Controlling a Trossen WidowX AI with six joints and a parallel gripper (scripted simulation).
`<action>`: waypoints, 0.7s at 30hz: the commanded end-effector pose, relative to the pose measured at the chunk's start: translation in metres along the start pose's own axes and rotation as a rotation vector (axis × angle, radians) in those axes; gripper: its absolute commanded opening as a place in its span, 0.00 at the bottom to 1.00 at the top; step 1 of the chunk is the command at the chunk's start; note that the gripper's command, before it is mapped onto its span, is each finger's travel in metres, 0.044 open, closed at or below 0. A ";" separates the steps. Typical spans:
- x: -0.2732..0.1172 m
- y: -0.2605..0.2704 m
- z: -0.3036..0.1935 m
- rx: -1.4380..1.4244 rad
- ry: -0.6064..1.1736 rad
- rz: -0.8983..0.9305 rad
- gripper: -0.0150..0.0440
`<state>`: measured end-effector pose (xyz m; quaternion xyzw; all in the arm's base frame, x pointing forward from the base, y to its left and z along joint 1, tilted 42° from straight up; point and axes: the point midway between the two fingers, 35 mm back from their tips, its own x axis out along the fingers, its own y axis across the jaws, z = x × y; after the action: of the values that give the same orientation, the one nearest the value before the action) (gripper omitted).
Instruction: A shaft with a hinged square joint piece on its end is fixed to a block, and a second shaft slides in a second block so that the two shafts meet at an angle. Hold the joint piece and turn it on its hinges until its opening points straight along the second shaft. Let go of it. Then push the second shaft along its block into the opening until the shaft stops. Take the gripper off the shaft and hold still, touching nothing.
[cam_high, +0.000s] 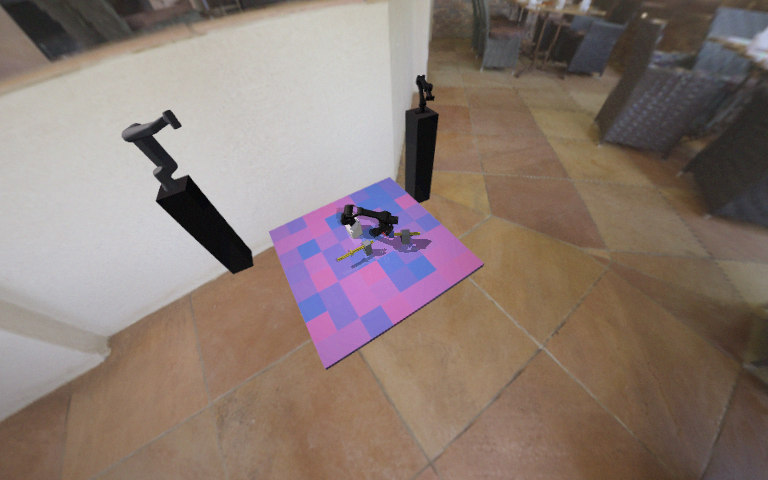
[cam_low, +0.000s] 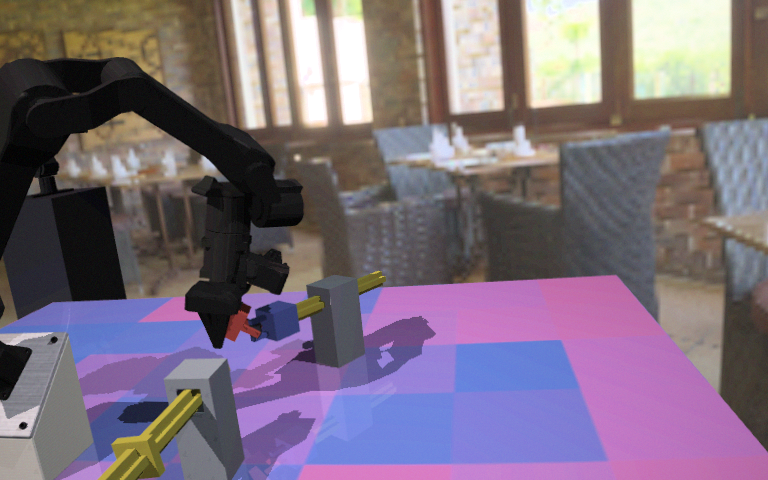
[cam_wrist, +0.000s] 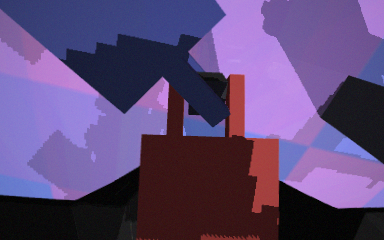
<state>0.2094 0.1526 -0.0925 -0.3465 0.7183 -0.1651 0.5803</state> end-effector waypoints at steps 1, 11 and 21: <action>0.001 0.000 0.000 -0.006 -0.002 -0.002 0.56; 0.000 0.000 0.000 0.000 0.000 0.000 0.50; 0.000 0.000 0.000 0.000 0.000 0.000 0.25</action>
<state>0.2094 0.1526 -0.0925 -0.3465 0.7183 -0.1651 0.5803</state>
